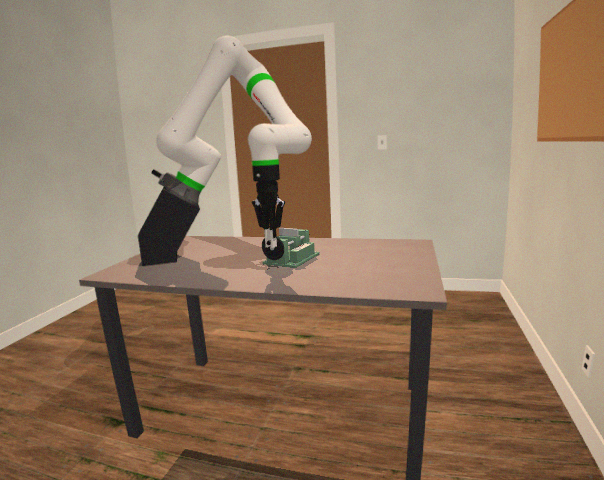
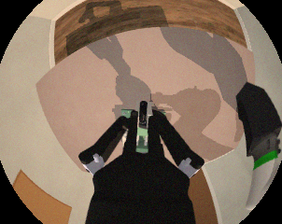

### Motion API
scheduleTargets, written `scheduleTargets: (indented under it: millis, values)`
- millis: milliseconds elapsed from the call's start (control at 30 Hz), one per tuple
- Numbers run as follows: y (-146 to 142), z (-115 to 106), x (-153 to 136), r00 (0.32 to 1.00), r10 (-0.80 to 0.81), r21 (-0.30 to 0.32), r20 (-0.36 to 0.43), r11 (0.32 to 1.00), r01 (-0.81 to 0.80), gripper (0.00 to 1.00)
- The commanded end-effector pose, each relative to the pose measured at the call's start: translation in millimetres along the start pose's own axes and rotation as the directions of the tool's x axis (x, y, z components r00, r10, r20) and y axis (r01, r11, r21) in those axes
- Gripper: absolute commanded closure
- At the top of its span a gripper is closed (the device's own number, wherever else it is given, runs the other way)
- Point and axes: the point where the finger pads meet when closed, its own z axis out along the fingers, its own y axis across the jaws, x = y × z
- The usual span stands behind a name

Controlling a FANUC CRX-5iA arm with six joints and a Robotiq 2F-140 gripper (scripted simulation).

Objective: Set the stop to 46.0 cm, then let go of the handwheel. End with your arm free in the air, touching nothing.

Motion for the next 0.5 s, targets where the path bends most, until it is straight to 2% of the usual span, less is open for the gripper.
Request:
scheduleTargets:
  millis: [0,467]
  values:
    - [4.6,-2.1,0.1,1.0,0.0,0.0,0.0,1.0,0.0,0.96]
    - [29.1,-2.1,0.1,1.0,0.0,0.0,0.0,1.0,0.0,0.96]
